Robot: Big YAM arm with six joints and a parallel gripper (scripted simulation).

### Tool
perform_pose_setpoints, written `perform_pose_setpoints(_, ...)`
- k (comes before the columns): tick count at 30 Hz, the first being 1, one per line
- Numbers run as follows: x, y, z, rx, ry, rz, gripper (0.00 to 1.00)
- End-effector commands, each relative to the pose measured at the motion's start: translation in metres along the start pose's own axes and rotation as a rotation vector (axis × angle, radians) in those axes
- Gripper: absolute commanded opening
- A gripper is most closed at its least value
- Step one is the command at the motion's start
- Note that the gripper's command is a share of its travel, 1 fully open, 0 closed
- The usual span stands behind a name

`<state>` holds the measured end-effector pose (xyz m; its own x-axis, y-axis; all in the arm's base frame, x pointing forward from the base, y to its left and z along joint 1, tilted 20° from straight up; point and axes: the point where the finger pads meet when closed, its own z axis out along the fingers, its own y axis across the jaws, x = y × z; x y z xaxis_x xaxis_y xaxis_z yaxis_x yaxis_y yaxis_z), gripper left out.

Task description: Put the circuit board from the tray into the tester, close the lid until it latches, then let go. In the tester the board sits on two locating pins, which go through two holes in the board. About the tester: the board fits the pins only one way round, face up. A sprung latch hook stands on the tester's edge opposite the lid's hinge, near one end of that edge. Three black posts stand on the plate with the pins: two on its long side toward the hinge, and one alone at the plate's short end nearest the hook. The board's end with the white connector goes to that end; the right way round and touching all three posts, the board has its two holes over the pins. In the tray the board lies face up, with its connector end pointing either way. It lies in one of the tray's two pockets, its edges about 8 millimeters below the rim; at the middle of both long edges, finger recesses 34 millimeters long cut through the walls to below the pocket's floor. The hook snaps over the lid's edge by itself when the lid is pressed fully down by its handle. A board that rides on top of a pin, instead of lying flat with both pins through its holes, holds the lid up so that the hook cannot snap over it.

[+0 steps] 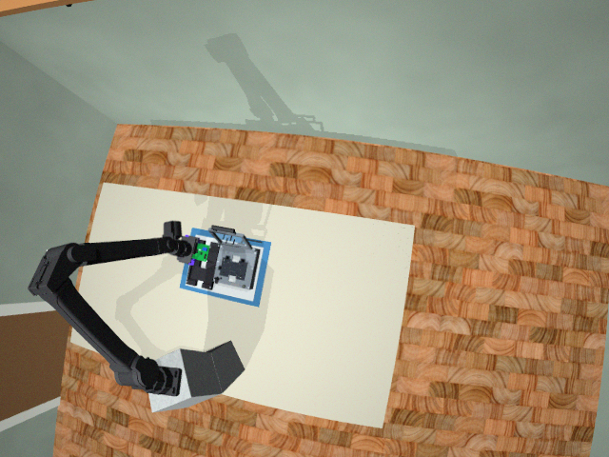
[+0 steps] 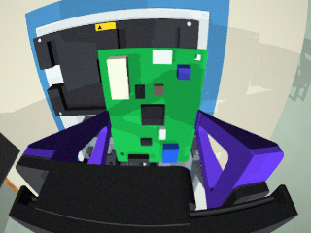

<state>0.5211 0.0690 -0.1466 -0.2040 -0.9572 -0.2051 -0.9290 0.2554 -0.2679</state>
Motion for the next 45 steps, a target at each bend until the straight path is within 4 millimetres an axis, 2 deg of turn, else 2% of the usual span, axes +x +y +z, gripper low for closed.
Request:
perform_pose_setpoints(1, -0.009, -0.004, -0.007, 0.011, -0.01, -0.022, 0.72)
perform_pose_setpoints(12, -0.007, -0.004, -0.007, 0.012, -0.01, -0.02, 0.72)
perform_pose_setpoints(26, 0.006, -0.006, -0.01, 0.026, -0.013, -0.019, 0.72)
perform_pose_setpoints(45, 0.055, 0.01, -0.009, 0.017, -0.008, -0.017, 0.72)
